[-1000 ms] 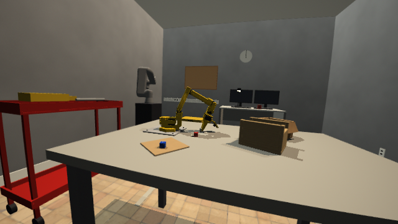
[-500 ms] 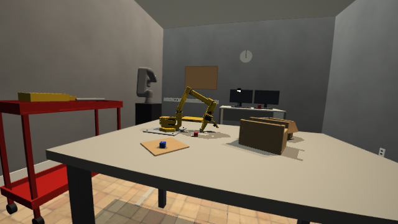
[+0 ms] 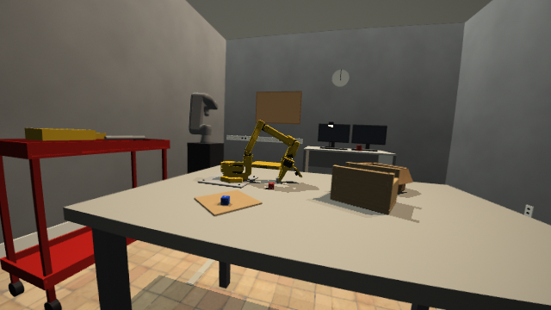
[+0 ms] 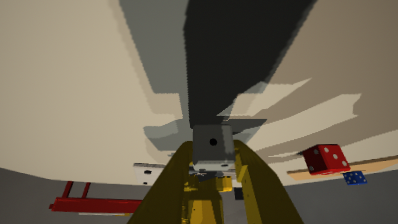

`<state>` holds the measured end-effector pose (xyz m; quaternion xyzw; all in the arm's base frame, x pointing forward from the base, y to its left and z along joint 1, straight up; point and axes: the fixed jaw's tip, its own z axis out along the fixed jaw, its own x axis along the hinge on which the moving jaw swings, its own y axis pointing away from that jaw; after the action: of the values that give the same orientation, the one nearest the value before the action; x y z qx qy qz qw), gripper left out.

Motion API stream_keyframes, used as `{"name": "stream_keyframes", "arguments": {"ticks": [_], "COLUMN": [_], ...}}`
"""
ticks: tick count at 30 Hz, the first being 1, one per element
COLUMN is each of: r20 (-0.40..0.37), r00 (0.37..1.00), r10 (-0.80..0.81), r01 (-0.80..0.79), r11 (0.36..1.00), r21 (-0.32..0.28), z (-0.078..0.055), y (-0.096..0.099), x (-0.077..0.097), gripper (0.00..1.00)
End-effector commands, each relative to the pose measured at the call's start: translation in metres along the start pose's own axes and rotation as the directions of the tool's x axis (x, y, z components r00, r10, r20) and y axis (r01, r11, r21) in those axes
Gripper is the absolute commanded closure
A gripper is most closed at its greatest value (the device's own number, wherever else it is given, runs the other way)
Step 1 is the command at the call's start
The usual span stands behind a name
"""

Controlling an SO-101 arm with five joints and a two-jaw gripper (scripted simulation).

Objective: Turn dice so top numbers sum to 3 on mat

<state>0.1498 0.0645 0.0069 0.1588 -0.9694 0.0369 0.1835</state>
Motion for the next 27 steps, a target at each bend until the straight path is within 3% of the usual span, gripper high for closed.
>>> {"name": "stream_keyframes", "arguments": {"ticks": [1, 9, 11, 18, 27], "r20": [0.016, 0.174, 0.174, 0.314, 0.358], "r00": [1.000, 0.985, 0.985, 0.949, 0.934], "r10": [0.002, 0.004, 0.004, 0.006, 0.007], "r01": [-0.002, -0.003, -0.003, -0.003, -0.002], "r11": [1.000, 1.000, 1.000, 1.000, 1.000], "r21": [-0.004, -0.007, -0.007, -0.012, -0.015], "z": [-0.001, -0.023, -0.023, -0.039, -0.043], "y": [-0.001, 0.000, 0.000, 0.001, 0.001], "x": [0.002, 0.008, 0.008, 0.016, 0.019], "gripper": [1.00, 1.00, 1.00, 1.00, 1.00]}}
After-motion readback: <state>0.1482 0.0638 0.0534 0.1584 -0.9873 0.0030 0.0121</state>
